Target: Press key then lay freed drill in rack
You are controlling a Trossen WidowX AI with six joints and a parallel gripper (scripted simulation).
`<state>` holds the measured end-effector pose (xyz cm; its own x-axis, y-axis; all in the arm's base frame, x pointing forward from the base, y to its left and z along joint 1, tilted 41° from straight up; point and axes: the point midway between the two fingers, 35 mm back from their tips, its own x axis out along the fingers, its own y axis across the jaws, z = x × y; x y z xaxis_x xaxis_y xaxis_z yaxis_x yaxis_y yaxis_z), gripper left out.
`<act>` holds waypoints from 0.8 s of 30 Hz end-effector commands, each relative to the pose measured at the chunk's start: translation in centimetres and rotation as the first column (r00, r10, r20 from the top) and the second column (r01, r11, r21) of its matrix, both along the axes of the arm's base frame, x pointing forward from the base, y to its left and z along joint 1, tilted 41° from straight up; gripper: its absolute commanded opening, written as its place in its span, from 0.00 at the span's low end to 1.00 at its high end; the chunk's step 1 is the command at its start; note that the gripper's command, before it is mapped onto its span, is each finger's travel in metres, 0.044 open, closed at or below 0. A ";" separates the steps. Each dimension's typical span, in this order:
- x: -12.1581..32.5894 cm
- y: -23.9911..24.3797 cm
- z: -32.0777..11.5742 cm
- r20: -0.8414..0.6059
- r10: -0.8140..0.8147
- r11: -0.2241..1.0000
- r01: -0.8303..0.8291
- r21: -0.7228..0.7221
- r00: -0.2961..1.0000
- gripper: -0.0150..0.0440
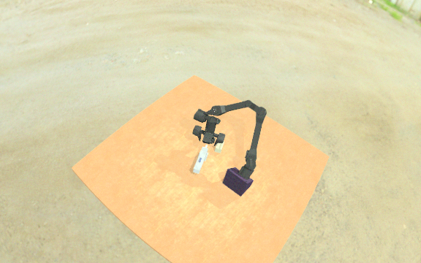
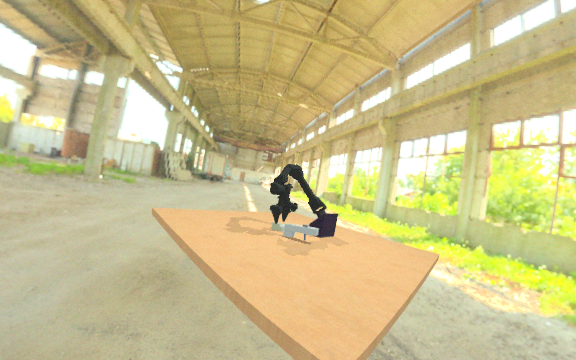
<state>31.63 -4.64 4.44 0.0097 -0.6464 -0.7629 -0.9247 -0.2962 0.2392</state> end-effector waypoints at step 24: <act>-0.1 -1.2 -2.4 -0.006 0.012 1.000 -0.012 -0.006 1.000 1.00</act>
<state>31.61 -5.61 2.45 0.0141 -0.6466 -0.7627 -0.9219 -0.3038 0.2405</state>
